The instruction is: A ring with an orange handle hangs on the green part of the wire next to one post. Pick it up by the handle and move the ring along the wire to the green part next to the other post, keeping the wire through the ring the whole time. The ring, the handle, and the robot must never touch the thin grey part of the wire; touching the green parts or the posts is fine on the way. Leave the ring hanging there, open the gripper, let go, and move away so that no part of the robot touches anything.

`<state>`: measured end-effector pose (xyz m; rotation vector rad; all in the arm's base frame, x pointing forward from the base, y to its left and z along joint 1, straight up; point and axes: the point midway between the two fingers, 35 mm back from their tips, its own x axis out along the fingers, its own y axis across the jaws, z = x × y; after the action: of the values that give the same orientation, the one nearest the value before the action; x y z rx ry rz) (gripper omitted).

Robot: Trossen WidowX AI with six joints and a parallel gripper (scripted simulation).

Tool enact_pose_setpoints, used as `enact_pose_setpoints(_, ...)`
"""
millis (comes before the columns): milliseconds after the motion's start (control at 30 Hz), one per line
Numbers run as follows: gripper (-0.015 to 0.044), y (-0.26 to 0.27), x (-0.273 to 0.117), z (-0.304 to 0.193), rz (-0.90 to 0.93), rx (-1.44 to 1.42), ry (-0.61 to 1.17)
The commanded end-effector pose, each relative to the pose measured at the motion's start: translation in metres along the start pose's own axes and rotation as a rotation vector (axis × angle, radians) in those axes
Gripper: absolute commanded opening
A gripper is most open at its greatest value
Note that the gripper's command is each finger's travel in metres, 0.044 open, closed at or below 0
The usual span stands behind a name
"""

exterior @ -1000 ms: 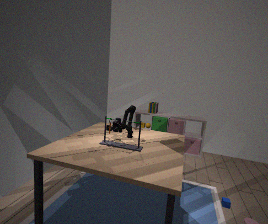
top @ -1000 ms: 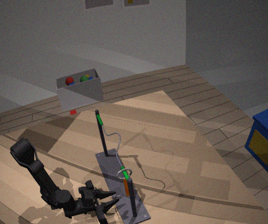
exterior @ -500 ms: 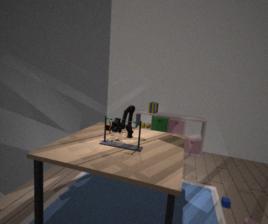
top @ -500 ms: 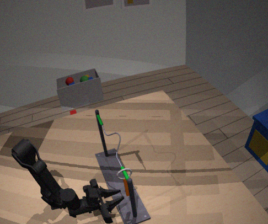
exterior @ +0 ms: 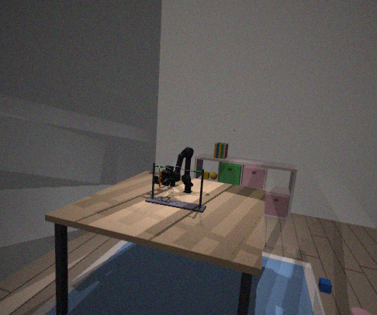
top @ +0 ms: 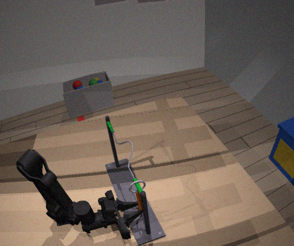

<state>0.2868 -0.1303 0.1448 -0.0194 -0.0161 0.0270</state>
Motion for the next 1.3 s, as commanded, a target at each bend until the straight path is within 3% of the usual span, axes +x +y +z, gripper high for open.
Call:
enact_pose_setpoints(0, 0.0160, -0.001, 0.008, -0.002, -0.005, 0.009, 0.005)
enact_pose_setpoints(567, 0.0160, 0.002, 0.035, -0.003, -0.005, 0.009, 0.003)
enact_pose_setpoints(1267, 0.0160, 0.002, 0.035, -0.003, -0.005, 0.009, 0.003)
